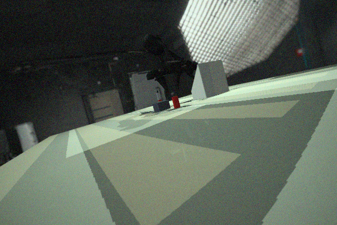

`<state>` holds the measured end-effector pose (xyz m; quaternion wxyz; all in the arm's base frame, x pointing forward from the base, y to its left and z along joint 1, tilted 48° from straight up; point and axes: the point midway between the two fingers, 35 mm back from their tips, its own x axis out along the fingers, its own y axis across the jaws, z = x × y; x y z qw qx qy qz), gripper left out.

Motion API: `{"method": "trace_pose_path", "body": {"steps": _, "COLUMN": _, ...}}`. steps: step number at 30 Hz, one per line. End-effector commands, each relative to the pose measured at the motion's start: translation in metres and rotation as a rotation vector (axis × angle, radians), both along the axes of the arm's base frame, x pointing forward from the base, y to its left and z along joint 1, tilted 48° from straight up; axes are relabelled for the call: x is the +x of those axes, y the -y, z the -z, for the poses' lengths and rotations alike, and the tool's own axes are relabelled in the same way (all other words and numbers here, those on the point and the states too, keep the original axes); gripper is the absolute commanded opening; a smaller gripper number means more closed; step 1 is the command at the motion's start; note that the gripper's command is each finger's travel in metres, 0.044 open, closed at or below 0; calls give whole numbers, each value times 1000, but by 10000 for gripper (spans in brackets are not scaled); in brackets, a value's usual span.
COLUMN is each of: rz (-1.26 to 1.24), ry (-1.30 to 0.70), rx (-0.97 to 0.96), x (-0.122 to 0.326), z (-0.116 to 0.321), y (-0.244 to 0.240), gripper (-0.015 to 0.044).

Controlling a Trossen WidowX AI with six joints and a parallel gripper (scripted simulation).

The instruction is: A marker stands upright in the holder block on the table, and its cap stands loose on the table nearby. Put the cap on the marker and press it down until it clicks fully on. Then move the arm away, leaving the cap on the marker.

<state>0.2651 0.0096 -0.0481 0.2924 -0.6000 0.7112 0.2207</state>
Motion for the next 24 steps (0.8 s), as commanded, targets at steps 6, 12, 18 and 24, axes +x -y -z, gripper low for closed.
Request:
{"method": "trace_pose_path", "body": {"steps": 6, "rz": -4, "ry": -9, "rx": -6, "x": -3, "z": 10, "y": 11, "gripper": 246}}
{"method": "trace_pose_path", "body": {"steps": 12, "rz": -4, "ry": -9, "rx": -6, "x": -3, "z": 17, "y": 18, "gripper": 246}}
{"method": "trace_pose_path", "body": {"steps": 18, "rz": -4, "ry": -9, "rx": -6, "x": -4, "z": 24, "y": 25, "gripper": 246}}
{"method": "trace_pose_path", "body": {"steps": 24, "rz": -4, "ry": -9, "rx": -6, "x": -5, "z": 30, "y": 32, "gripper": 246}}
